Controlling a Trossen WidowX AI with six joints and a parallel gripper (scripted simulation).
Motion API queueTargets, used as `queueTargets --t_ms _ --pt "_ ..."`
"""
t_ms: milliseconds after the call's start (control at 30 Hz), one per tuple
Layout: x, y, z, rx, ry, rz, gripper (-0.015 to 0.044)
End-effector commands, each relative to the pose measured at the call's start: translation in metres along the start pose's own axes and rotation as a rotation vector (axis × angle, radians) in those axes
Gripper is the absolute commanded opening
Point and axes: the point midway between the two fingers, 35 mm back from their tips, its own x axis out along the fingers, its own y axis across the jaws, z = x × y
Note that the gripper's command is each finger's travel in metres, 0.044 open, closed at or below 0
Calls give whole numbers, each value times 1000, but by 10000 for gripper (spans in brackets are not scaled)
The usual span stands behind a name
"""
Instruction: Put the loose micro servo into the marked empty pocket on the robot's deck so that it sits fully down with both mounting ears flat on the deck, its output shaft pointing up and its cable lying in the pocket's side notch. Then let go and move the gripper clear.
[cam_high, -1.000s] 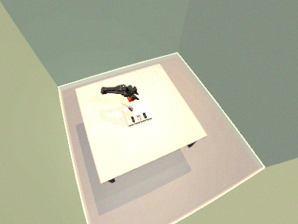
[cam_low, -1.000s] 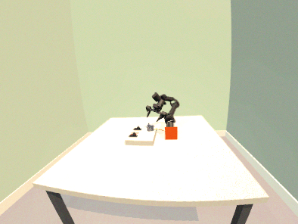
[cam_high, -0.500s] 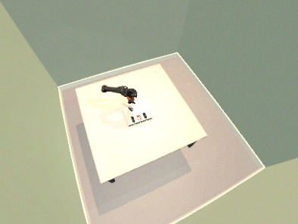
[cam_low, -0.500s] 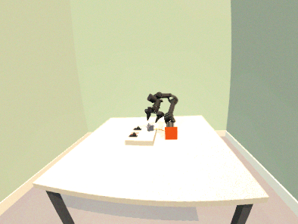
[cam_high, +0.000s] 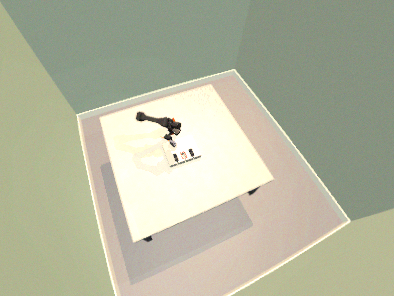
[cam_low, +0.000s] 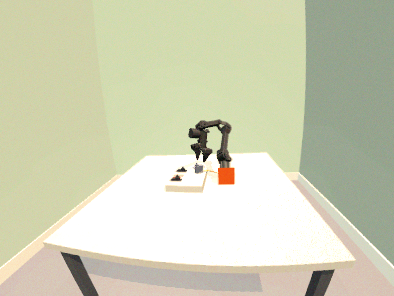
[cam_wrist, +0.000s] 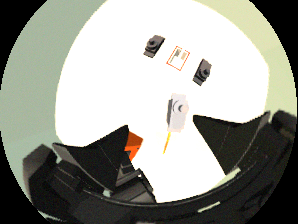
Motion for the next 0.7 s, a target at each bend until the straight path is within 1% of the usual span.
queueTargets --t_ms 0,233,433,667 --pt "-1 -12 -3 91 74 -31 440" --pt "1 -30 -10 226 202 -89 440" --pt "3 -30 -11 229 205 -91 440" --pt "26 -32 -15 230 205 -91 440"
